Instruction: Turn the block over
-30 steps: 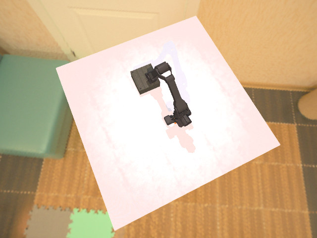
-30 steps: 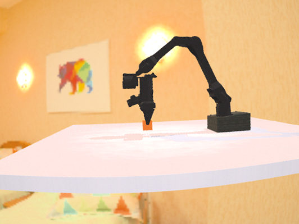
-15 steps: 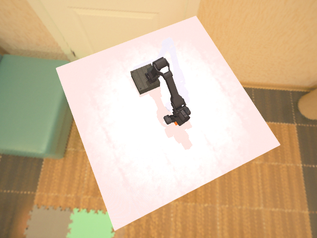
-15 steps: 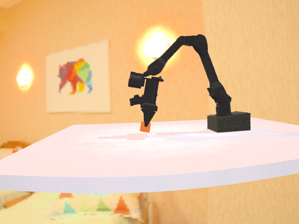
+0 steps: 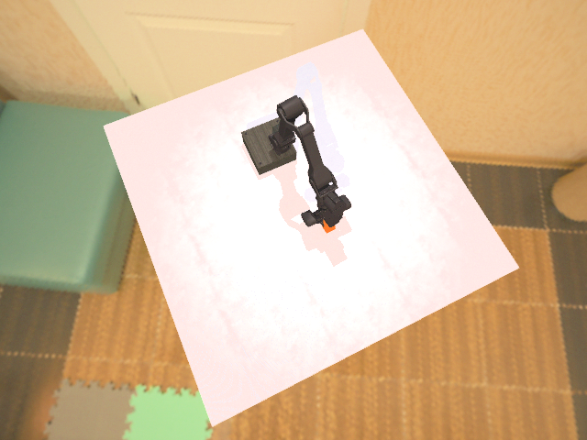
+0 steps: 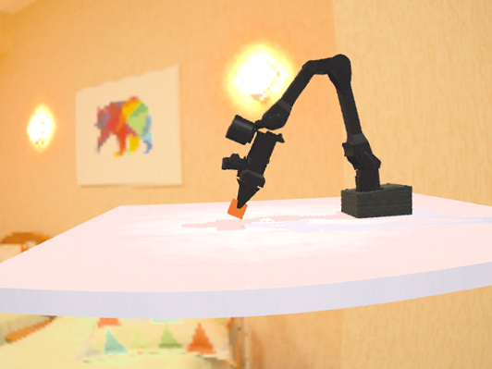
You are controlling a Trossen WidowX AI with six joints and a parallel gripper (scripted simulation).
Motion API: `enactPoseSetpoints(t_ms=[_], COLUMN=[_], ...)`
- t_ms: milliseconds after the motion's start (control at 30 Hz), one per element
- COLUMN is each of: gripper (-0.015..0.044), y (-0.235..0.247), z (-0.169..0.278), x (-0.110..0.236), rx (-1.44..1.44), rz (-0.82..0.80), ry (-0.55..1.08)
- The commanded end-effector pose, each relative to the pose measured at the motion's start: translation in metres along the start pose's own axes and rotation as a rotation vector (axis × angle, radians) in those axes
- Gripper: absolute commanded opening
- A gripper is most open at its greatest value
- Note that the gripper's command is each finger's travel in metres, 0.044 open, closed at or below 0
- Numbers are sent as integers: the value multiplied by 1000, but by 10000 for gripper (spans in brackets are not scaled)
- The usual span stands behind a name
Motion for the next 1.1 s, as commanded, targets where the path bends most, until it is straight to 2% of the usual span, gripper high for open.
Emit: enactPoseSetpoints(t_ms=[0,267,667,1067], gripper=[0,0,0,0], y=[0,1,3,4], z=[6,9,19,35], x=[3,-1,-29,-40], rx=[-2,-2,2,2], rz=[8,12,26,41], ry=[-68,-112,-280,-448])
Point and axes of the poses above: the point midway between the two fingers, 35 mm back from their tips, its own x axis back along the fingers, its own y axis across the jaws, z = x × y, the point moved 6 cm from there along x, back along the fingers, and after that the axes turned 5 degrees about x, right-handed, at the moved point
